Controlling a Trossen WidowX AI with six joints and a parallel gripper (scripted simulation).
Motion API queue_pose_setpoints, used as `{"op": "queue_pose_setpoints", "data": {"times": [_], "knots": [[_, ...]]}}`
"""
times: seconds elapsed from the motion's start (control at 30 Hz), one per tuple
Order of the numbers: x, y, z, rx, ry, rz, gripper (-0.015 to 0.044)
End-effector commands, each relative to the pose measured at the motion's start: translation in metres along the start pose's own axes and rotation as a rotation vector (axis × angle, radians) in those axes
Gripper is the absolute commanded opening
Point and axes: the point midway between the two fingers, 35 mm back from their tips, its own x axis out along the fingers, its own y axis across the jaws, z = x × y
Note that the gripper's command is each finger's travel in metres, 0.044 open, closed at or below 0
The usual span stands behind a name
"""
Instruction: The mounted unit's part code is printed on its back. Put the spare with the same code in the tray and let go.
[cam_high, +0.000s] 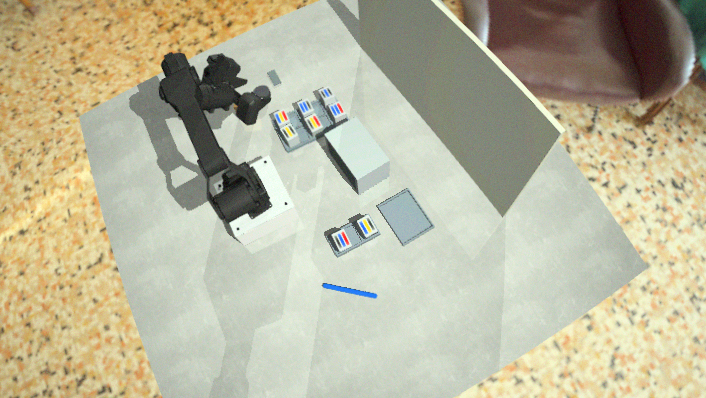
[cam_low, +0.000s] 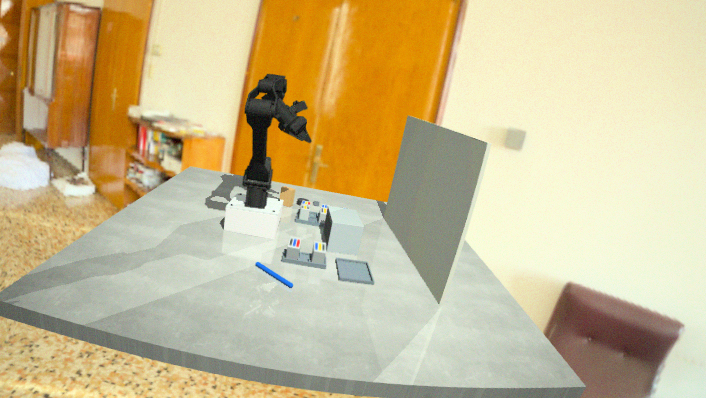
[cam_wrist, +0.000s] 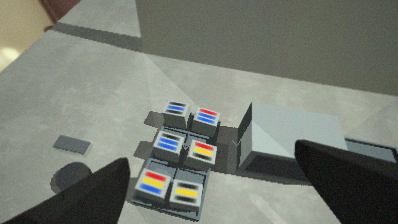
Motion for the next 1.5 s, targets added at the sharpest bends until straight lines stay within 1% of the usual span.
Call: {"op": "queue_pose_setpoints", "data": {"times": [0.0,0.27,0.5,0.7,0.9,1.0,1.47], "knots": [[0.018,0.0,0.014,-0.034,0.135,-0.112,0.044],[0.07,-0.015,0.045,-0.018,0.402,-0.233,0.044],[0.129,-0.06,0.069,0.07,0.612,-0.253,0.044],[0.185,-0.119,0.078,0.158,0.752,-0.189,0.044],[0.225,-0.19,0.07,0.247,0.851,-0.051,0.044],[0.232,-0.209,0.065,0.271,0.862,-0.014,0.044],[0.232,-0.209,0.065,0.271,0.862,-0.014,0.044]]}}
